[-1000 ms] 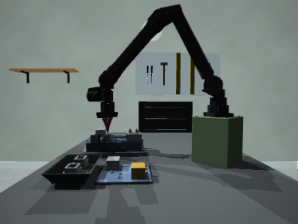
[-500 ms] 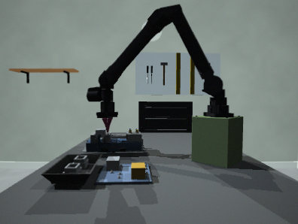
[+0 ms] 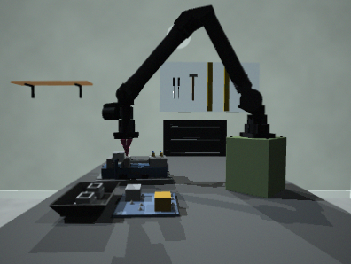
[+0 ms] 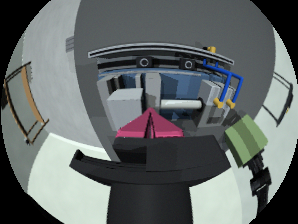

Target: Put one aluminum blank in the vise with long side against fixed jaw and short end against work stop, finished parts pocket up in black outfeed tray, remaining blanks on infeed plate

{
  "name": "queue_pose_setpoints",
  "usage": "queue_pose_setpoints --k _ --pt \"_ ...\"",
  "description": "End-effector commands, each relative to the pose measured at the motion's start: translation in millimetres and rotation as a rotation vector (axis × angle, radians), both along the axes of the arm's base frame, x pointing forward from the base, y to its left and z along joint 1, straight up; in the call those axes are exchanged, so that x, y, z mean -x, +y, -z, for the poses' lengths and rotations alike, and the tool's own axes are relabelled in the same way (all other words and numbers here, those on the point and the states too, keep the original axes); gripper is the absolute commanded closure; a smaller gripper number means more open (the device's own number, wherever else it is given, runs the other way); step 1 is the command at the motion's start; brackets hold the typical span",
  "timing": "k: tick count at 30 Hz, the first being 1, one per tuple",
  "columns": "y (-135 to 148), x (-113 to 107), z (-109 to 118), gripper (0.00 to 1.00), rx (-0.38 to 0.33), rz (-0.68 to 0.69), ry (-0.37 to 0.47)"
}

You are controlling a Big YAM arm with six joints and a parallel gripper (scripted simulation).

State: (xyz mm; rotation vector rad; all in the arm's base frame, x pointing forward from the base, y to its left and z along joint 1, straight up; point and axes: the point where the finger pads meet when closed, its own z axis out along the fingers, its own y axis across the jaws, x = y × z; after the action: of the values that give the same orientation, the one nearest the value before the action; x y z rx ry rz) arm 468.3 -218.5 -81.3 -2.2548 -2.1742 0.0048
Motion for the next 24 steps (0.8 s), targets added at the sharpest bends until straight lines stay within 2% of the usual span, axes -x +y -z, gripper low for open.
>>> queue_pose_setpoints --k 1,24 --pt "-1.5 -19.5 -3.5 1.0 0.008 -0.012 -0.024" --pt "-2.1 -24.8 -4.1 1.0 0.007 -0.002 -0.022"
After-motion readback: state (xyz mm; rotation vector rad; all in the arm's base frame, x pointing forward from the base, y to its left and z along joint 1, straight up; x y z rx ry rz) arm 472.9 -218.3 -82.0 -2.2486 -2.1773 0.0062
